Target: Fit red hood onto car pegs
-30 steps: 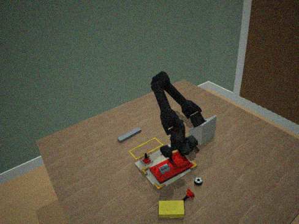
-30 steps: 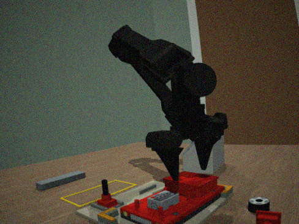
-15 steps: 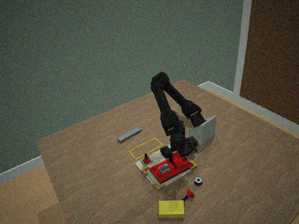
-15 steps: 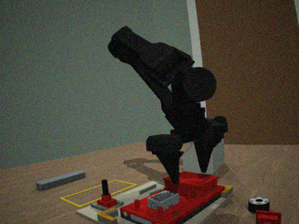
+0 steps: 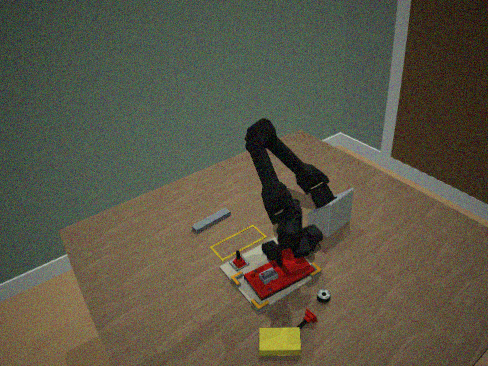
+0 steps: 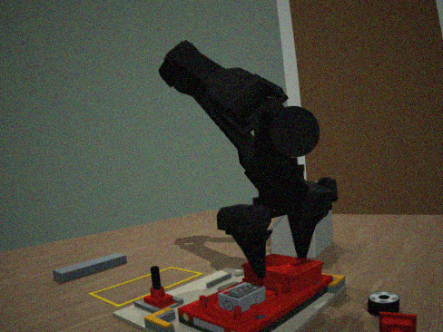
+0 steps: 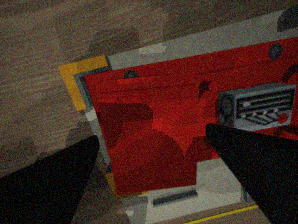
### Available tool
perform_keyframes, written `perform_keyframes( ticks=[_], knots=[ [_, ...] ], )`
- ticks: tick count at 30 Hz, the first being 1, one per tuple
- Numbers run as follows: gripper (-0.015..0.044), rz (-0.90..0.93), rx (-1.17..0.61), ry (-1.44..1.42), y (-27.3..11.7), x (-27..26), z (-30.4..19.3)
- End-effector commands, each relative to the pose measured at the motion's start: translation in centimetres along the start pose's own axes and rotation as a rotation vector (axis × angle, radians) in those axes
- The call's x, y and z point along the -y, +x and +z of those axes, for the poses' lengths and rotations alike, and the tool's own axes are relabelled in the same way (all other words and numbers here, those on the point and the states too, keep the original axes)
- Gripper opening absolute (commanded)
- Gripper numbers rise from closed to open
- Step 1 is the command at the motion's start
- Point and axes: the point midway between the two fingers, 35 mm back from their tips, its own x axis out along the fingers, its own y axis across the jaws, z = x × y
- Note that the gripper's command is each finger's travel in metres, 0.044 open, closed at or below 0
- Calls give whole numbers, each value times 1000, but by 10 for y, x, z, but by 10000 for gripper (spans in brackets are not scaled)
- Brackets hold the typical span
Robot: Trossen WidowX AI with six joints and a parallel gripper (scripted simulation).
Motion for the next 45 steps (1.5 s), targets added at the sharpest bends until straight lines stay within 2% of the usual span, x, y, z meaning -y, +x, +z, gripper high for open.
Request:
perform_keyframes(
  ticks=[1, 15, 18, 28, 39, 45],
  knots=[
    [440, -3, -6, -6, 3, -1, -1],
    [440, -3, -7, -6, 10, -1, -2],
    [361, 0, 0, 0, 7, 0, 0],
    [295, 0, 0, 0, 7, 0, 0],
    [6, 1, 0, -1, -6, 0, 0],
    [0, 1, 1, -2, -22, 0, 0]
  ],
)
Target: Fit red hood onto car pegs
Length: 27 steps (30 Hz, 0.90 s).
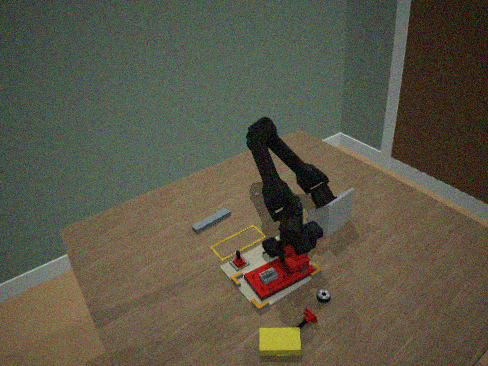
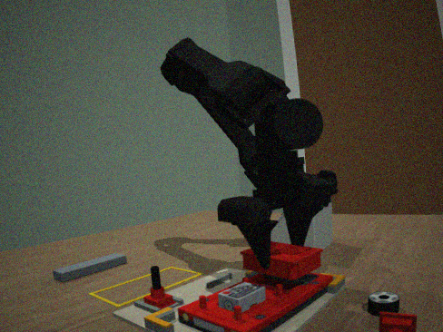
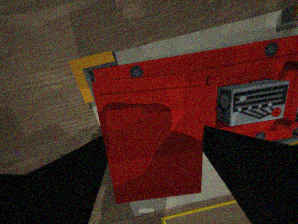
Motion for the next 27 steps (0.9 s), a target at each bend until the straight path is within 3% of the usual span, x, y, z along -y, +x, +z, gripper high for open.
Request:
perform_keyframes(
  ticks=[1, 21, 27],
  knots=[
    [0, -5, 15, 10, -14, 3, 3],
    [0, -3, 5, 7, -49, 1, 1],
    [0, -2, 7, 179, -51, 12, 4]
  ],
)
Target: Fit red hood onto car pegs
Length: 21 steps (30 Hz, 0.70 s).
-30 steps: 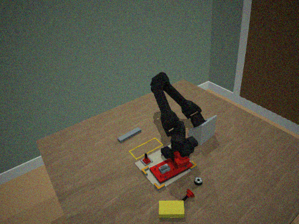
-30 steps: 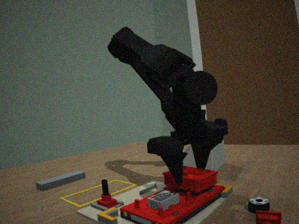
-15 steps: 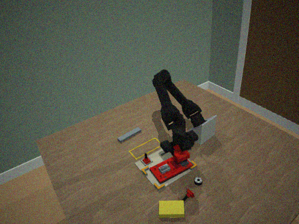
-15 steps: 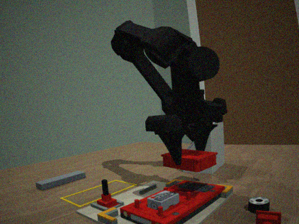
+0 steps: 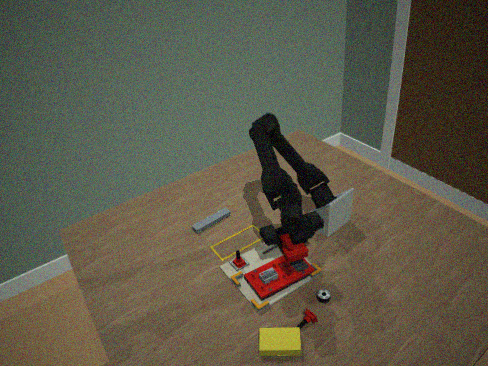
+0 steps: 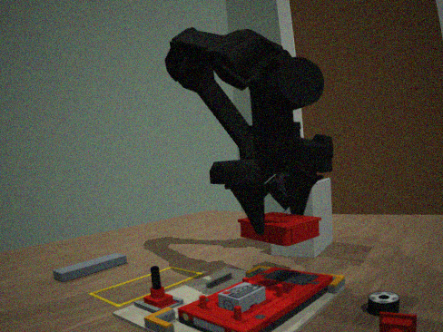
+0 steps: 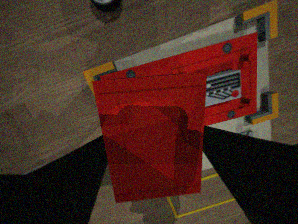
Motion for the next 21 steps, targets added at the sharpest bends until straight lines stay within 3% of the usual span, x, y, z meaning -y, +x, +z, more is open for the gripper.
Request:
perform_keyframes(
  ticks=[1, 21],
  knots=[
    [0, -7, 7, 112, -3, 9, 4],
    [0, -9, 17, 764, -8, 50, 15]
  ],
)
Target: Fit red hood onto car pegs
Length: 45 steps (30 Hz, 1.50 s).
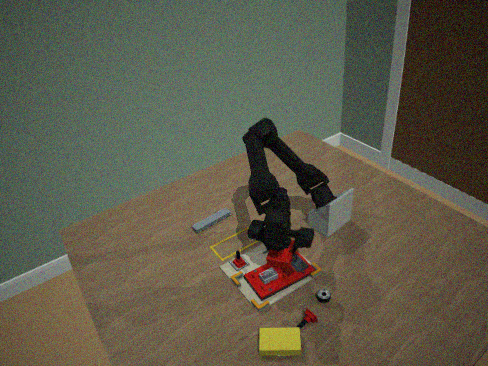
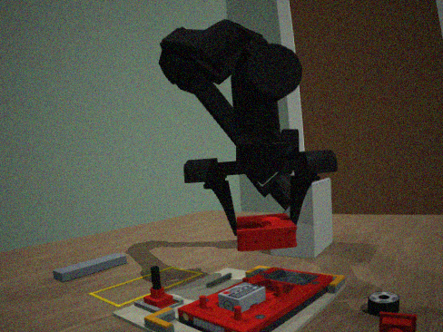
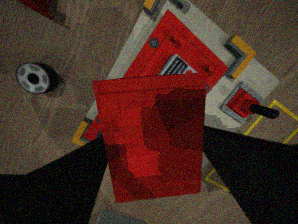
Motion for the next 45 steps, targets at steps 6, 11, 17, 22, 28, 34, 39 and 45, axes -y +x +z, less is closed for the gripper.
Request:
perform_keyframes(
  ticks=[6, 11, 17, 22, 28, 34, 39, 45],
  knots=[
    [0, -6, 13, 287, -3, 13, 16],
    [0, -6, 15, 450, -4, 21, 23],
    [0, -7, 18, 646, -4, 31, 33],
    [0, -7, 19, 726, -4, 35, 37],
    [0, -7, 19, 726, 0, 35, 36],
    [0, -8, 19, 726, 23, 35, 37],
    [0, -9, 19, 727, 46, 36, 38],
    [0, -9, 19, 727, 46, 36, 37]
  ],
)
